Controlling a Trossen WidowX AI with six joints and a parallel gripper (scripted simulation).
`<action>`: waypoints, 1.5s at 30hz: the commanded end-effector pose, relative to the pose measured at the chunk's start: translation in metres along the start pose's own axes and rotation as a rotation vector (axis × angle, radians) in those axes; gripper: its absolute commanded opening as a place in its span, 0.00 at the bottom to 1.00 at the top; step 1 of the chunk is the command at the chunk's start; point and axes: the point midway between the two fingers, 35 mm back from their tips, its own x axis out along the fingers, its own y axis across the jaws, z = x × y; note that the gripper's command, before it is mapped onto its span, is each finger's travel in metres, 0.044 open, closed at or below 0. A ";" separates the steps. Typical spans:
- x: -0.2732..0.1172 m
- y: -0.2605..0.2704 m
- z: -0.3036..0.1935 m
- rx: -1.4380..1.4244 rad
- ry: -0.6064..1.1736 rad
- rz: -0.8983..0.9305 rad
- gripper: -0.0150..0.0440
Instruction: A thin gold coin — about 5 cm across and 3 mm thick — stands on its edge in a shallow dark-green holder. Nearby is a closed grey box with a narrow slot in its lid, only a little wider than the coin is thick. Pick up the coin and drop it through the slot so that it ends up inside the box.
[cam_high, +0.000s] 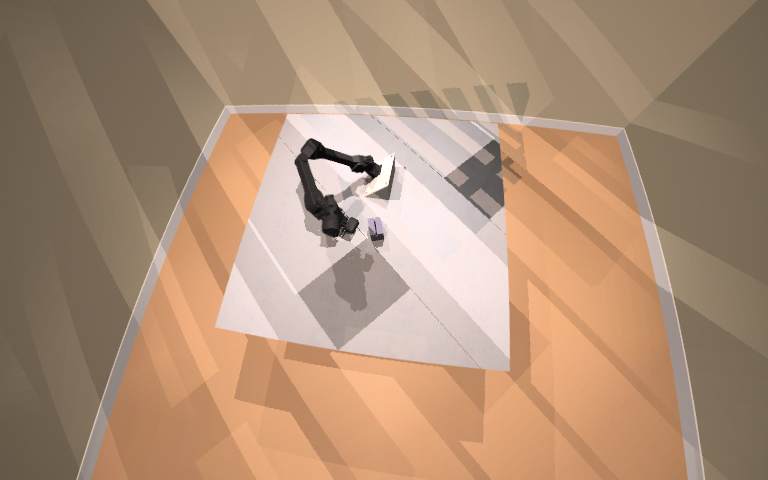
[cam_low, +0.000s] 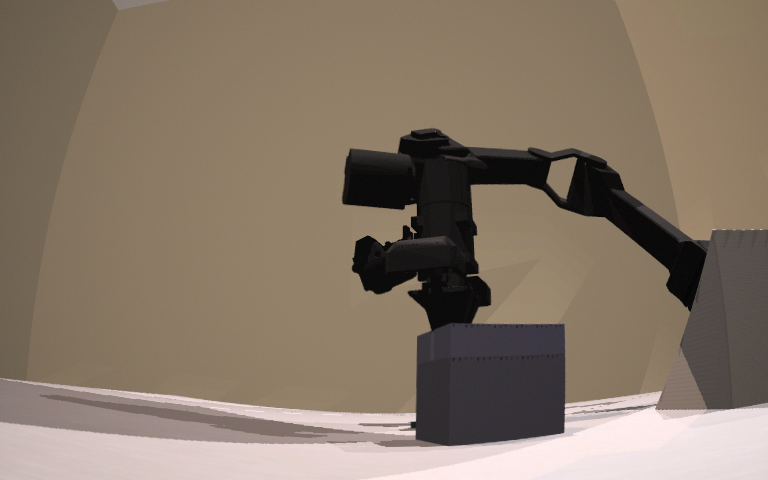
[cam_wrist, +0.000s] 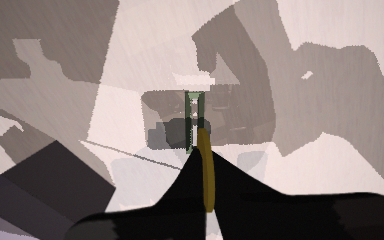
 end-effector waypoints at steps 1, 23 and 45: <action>-0.012 0.001 0.002 0.006 -0.003 0.005 0.25; -0.042 -0.002 0.003 -0.245 -0.003 0.001 0.25; -0.043 0.007 0.006 -0.629 -0.004 0.004 0.25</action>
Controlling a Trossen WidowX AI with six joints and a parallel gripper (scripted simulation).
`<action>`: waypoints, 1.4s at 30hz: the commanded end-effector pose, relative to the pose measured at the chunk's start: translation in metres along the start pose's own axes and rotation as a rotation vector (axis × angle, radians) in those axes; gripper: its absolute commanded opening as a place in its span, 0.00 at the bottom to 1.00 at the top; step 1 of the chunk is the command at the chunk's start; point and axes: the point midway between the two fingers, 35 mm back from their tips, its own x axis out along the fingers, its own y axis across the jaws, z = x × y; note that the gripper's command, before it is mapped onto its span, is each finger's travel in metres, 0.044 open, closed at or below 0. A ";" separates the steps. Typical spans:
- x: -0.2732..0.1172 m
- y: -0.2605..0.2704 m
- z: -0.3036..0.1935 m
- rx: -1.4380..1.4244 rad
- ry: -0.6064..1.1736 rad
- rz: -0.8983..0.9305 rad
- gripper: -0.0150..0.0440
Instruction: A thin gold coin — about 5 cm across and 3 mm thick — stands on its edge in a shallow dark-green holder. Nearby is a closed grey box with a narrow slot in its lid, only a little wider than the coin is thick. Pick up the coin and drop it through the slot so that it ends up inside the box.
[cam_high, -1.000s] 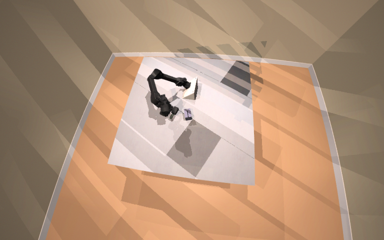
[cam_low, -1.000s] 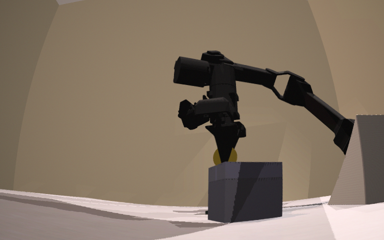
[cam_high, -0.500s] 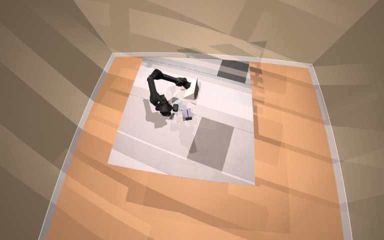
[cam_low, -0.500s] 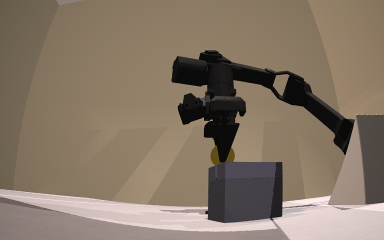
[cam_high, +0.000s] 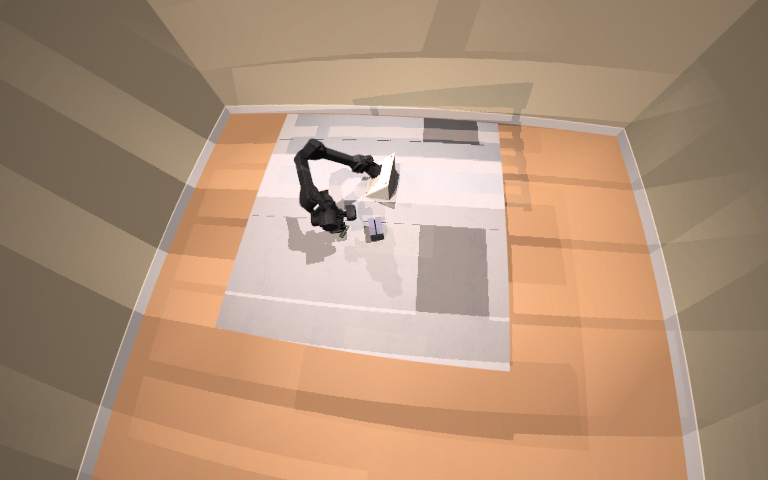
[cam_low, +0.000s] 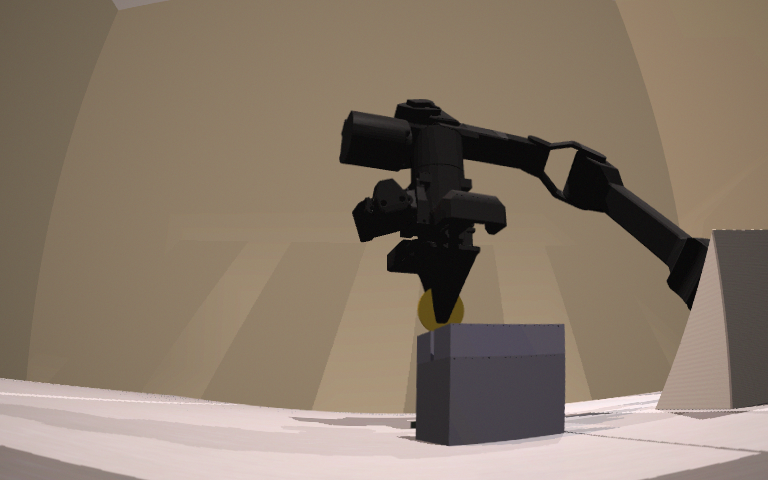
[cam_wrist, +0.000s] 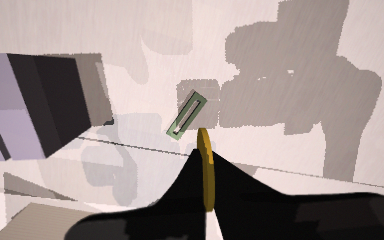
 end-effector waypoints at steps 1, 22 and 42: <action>0.000 0.010 0.005 -0.006 -0.002 0.005 0.25; -0.002 0.063 0.021 -0.012 -0.008 0.016 0.25; -0.002 0.115 0.027 -0.009 -0.007 0.016 0.25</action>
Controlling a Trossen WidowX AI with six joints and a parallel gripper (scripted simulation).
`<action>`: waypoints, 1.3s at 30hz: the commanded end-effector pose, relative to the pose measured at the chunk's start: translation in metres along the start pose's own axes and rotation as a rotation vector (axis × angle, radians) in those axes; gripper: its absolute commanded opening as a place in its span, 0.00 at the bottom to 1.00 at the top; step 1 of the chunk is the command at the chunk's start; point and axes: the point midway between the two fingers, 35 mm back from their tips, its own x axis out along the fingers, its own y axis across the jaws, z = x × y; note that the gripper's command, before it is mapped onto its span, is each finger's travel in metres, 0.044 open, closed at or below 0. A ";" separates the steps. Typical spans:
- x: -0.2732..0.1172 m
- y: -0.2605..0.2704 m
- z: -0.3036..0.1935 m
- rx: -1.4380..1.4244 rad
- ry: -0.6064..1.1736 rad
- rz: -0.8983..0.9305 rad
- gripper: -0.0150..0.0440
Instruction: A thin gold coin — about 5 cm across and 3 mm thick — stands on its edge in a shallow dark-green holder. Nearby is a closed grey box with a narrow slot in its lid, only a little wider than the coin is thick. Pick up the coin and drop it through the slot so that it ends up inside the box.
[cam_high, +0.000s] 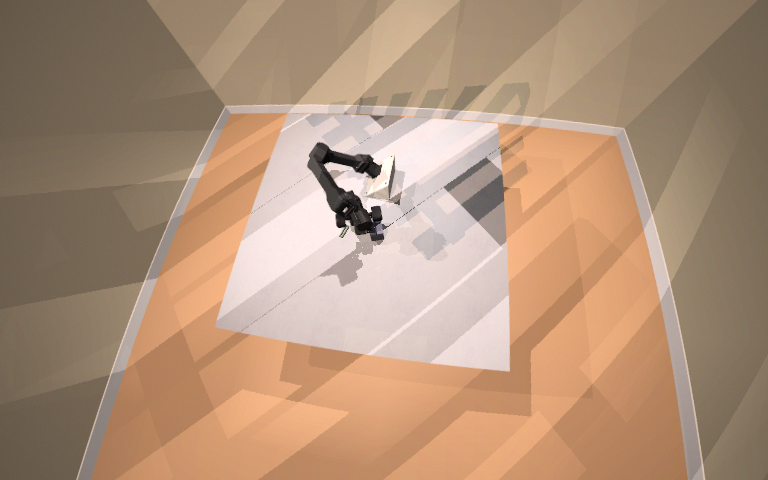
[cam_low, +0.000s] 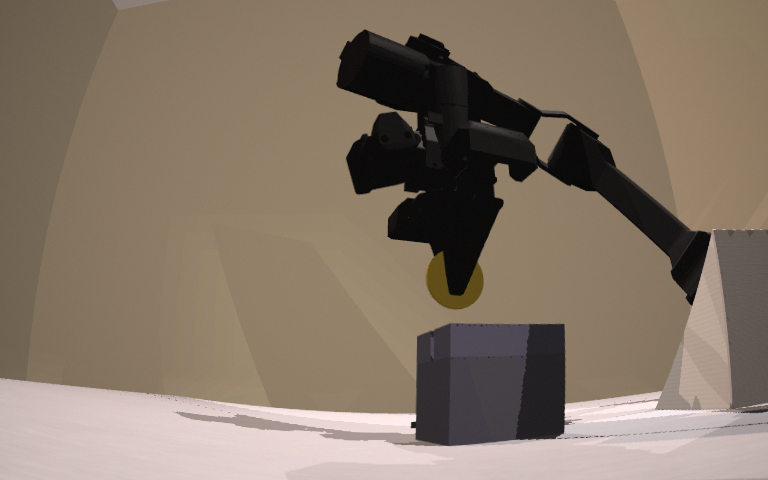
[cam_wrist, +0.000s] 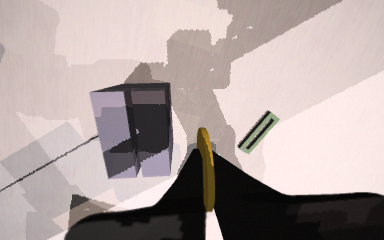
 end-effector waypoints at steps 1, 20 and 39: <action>0.003 0.014 -0.001 -0.007 0.011 -0.002 0.25; 0.006 0.056 -0.002 -0.002 0.015 -0.009 0.25; 0.006 0.057 -0.002 -0.005 0.005 -0.006 0.25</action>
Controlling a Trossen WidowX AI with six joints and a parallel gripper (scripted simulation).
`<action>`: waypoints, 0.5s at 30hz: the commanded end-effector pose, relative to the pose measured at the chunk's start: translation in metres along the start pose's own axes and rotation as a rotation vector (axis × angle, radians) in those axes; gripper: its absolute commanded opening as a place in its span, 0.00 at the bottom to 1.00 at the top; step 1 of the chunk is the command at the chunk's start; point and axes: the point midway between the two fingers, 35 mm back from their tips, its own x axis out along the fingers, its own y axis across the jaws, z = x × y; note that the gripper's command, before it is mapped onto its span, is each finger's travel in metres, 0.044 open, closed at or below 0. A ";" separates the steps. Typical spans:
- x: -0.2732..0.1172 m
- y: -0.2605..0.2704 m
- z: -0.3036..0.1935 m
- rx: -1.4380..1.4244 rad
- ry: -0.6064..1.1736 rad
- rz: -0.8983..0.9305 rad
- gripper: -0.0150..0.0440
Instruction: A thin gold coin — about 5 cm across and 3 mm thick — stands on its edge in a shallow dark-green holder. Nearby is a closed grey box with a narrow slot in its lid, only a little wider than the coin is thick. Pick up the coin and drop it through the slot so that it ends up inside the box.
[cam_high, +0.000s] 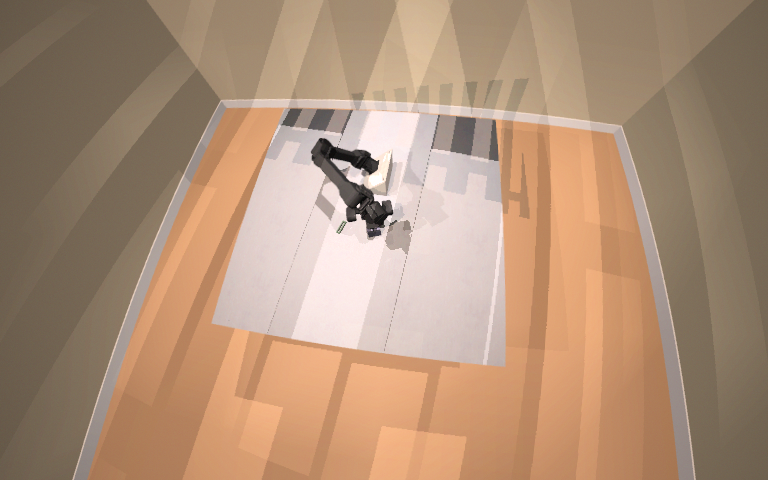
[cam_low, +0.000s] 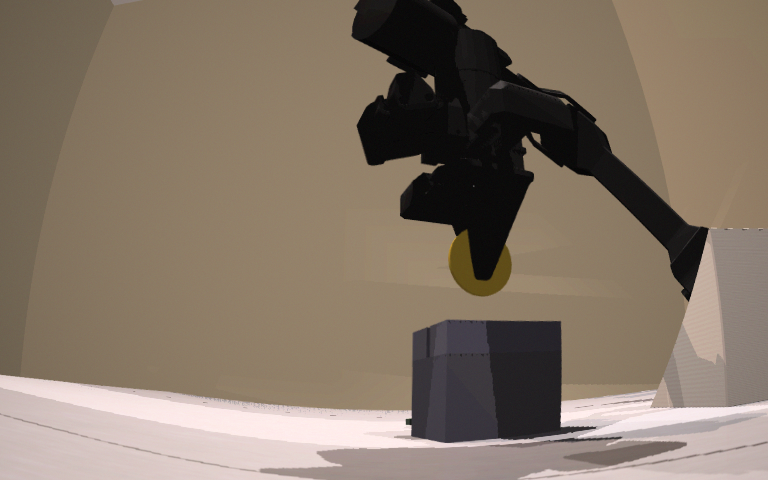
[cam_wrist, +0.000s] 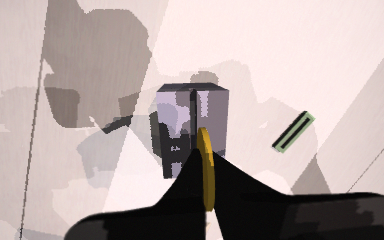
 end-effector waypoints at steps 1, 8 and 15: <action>0.003 0.003 -0.002 -0.007 0.004 0.000 0.25; 0.004 0.003 -0.004 -0.012 0.004 0.000 0.25; 0.002 0.002 -0.005 -0.007 0.004 0.000 0.25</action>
